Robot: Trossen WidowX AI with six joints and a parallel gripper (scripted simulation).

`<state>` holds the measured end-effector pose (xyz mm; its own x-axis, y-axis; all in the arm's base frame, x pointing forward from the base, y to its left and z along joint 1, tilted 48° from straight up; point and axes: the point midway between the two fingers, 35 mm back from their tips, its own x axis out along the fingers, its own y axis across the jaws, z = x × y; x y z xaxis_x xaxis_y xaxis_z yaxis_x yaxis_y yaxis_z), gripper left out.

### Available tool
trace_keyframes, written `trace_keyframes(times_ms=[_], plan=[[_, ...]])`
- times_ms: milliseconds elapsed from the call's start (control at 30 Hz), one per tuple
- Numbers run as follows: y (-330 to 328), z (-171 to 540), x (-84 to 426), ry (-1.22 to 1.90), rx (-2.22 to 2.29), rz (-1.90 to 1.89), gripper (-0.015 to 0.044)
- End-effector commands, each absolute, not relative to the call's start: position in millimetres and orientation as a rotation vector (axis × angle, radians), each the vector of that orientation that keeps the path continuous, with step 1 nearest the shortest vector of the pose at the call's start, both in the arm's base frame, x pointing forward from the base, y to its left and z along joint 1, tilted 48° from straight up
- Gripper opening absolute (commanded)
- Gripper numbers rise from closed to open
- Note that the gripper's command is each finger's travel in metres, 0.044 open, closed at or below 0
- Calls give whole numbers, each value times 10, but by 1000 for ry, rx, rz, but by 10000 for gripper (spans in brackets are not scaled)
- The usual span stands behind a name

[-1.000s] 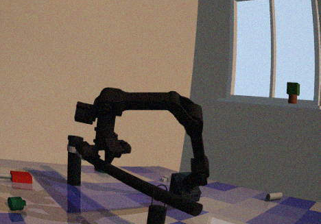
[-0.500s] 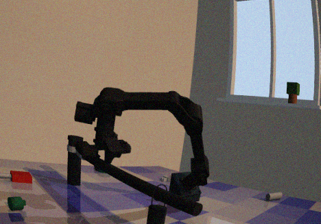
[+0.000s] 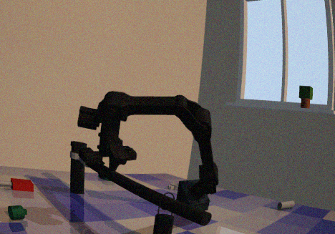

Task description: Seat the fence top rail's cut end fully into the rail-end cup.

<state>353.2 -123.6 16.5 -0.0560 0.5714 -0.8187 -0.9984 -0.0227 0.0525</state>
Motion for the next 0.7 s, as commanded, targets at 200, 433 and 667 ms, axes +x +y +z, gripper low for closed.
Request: trace_keyframes(times_ms=[200,433,667], plan=[[-1264,142,3538,784,-729,1479,0],[-1271,135,3539,783,-730,1479,0],[-1277,129,3540,783,-730,1480,0]])
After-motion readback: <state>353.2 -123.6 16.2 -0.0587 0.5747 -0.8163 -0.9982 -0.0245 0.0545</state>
